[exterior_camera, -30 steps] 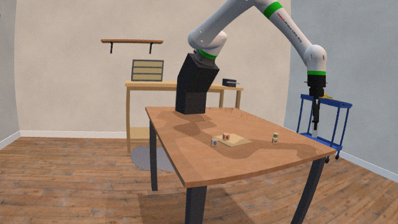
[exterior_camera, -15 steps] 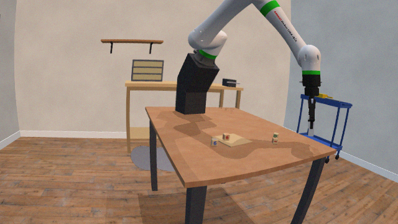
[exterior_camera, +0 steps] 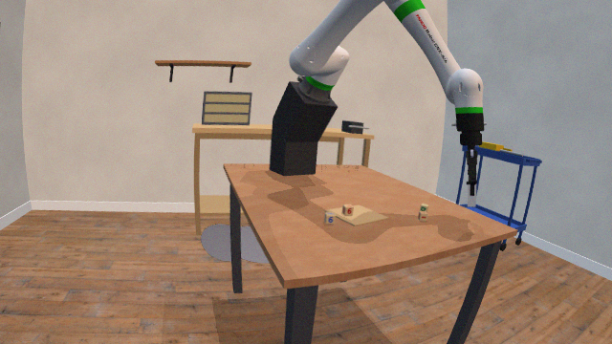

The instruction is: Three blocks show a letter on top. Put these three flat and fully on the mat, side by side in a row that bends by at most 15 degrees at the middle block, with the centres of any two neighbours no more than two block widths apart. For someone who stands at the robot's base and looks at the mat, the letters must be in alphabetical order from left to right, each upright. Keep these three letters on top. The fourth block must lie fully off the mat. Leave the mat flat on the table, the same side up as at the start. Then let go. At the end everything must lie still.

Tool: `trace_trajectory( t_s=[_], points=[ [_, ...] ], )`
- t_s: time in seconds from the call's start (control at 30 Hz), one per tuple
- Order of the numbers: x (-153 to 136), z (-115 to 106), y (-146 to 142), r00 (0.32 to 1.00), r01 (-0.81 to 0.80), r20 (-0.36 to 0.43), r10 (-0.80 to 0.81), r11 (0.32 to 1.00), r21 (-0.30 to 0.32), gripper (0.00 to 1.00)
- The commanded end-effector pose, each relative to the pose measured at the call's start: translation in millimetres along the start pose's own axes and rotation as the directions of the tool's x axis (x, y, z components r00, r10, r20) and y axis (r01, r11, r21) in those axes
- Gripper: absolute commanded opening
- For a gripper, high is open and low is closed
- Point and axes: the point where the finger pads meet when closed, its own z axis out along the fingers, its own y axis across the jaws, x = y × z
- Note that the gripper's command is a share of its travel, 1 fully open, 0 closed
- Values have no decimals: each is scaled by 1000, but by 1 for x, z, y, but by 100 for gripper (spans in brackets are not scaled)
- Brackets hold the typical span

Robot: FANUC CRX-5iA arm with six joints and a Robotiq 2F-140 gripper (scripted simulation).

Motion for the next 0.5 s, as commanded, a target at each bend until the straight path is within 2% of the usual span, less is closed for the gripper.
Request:
trace_trajectory(
  t_s=[0.0,0.03,0.43,0.47],
  points=[
    [0,0,0,1000,0,0,0,1000,-1,100],
    [-11,-3,-5,1000,8,-15,-8,1000,-1,100],
    [-11,-3,-5,1000,8,-15,-8,1000,-1,100],
    [-22,-5,-10,999,16,-29,-16,1000,-2,100]
  ],
)
